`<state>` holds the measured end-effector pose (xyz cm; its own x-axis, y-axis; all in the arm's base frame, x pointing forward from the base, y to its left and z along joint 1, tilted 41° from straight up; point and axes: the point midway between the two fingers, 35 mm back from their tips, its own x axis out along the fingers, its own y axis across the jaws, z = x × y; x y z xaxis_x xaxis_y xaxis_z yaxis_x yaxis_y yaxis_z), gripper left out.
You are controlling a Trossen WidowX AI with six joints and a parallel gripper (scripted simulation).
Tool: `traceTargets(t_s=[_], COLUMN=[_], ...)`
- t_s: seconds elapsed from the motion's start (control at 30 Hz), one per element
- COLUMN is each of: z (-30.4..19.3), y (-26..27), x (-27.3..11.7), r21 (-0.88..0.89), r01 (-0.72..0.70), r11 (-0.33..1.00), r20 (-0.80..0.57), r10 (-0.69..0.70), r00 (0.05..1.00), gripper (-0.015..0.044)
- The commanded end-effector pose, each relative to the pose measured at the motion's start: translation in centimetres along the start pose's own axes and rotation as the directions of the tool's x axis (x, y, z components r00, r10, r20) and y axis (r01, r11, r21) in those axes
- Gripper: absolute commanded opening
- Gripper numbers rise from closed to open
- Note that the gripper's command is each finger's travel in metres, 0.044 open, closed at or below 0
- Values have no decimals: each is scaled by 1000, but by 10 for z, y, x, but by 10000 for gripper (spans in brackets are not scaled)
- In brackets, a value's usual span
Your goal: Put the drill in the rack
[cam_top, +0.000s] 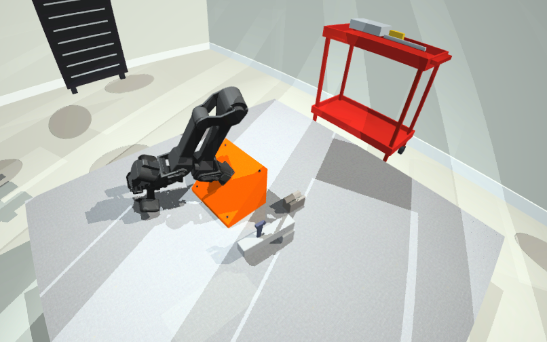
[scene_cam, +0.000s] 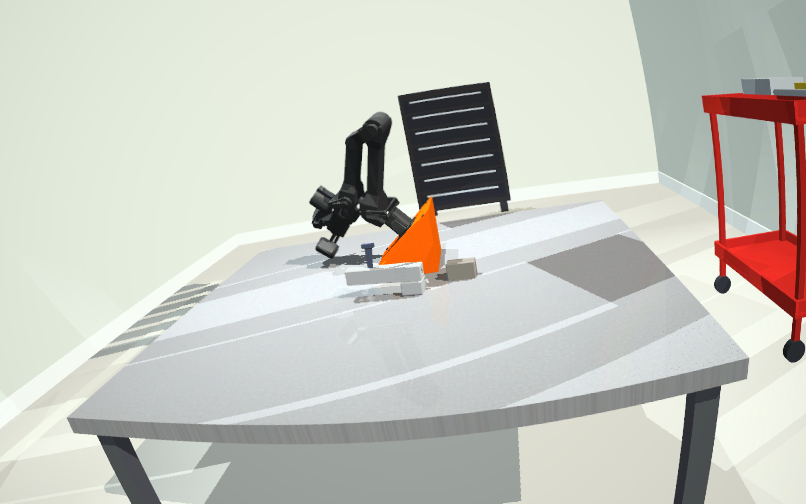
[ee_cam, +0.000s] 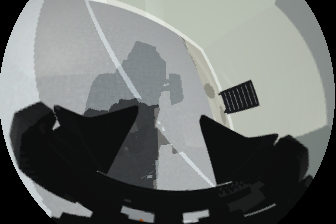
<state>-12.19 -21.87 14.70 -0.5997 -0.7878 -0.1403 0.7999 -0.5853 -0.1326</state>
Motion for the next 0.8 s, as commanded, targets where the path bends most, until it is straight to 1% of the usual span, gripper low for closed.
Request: traceTargets(t_s=[0.0, 0.3, 0.37, 0.47, 0.6, 0.77], z=[0, 1, 4, 10, 19, 26], y=[0, 4, 16, 48, 97, 154], x=[0, 0, 0, -4, -19, -52], r21=[0, 1, 3, 6, 4, -10], r01=[0, -15, -60, -175, -340, -524], r11=[1000, 1000, 998, 985, 940, 852], r20=[0, -5, -21, -64, -132, -225], r10=[0, 15, 60, 175, 337, 509], r00=[1000, 1000, 998, 982, 932, 831], gripper=[374, 137, 85, 6, 0, 0])
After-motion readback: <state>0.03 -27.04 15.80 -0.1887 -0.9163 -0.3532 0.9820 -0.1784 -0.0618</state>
